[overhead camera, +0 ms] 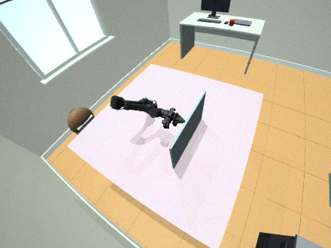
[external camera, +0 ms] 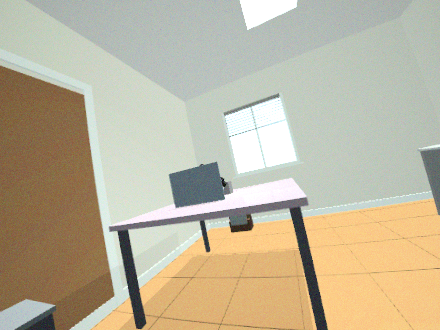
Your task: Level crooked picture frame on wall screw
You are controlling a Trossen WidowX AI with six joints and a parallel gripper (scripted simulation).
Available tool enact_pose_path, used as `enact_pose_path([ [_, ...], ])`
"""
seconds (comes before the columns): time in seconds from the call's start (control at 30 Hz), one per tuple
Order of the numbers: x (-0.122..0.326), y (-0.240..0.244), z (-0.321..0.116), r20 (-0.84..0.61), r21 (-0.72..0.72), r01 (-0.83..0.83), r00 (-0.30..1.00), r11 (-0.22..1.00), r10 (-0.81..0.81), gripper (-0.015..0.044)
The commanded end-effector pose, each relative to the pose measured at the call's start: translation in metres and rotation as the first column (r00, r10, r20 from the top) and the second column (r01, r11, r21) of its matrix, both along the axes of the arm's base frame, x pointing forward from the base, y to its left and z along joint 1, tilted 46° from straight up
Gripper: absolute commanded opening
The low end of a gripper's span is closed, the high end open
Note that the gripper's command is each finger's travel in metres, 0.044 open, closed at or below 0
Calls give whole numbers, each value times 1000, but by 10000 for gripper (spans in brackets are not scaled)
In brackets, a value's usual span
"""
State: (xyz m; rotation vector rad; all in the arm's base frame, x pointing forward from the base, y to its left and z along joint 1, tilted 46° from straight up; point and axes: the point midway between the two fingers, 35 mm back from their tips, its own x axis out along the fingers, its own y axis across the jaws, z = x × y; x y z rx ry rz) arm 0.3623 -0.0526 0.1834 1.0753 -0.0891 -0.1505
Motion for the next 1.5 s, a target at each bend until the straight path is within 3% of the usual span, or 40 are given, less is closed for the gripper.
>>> enact_pose_path([
  [0.0, 0, 0, 0, 0, -6, 2, 1000, 1000, -2, 0],
  [1.47, 0, 0, -1, -39, -251, -2, 999, 968, -8, 0],
])
